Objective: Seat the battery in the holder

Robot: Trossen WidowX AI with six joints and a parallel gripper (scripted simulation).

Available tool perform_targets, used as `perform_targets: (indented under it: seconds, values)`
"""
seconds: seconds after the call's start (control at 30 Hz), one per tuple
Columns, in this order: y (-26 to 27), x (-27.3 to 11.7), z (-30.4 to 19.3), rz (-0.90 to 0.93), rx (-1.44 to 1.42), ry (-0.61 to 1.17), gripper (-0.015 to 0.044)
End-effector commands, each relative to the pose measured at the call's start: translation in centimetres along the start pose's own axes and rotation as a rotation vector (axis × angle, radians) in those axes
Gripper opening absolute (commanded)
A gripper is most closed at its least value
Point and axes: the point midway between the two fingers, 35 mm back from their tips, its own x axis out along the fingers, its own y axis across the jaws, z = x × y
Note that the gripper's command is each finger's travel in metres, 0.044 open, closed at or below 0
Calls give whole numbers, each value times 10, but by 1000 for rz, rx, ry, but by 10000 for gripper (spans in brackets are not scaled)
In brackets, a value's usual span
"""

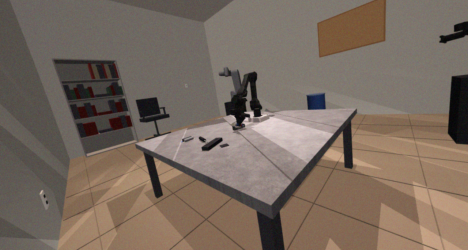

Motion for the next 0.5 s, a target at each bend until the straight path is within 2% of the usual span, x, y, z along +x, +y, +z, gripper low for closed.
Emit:
perform_targets:
  seconds: [0.0,0.47]
  values:
    - [0,4,-5,-3,-11,50,61]
    - [0,7,-3,-6,-14,139,61]
